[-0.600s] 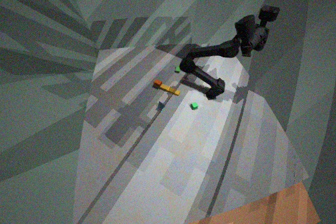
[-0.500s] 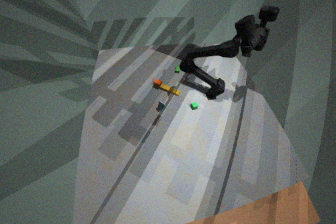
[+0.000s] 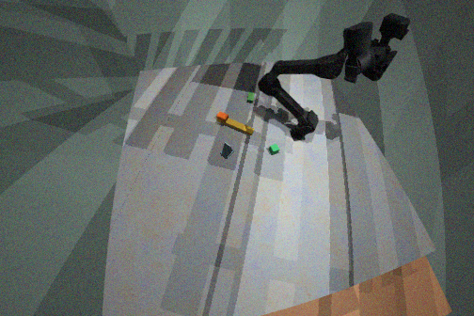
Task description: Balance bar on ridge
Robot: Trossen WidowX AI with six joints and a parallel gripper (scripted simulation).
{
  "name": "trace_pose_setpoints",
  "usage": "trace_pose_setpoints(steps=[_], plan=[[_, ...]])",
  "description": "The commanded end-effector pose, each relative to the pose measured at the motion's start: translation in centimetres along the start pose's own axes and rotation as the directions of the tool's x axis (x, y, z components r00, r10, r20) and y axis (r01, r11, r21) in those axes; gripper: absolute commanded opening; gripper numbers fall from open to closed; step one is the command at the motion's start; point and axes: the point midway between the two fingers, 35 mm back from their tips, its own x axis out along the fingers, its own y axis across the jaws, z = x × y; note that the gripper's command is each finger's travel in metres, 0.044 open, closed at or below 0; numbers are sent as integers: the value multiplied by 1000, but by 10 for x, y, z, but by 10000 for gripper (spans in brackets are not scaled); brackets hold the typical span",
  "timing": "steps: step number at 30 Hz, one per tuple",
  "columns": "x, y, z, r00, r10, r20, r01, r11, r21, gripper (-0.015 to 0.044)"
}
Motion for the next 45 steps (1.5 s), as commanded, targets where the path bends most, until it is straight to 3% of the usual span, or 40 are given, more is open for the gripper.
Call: trace_pose_setpoints(steps=[1,11,22,45], plan=[[2,5,-22,995,30,-94,-31,999,-15,315],[-4,16,-72,949,97,-300,-112,993,-33,315],[-26,27,-125,844,166,-510,-208,978,-26,315],[-112,44,-213,480,286,-829,-387,917,93,315]])
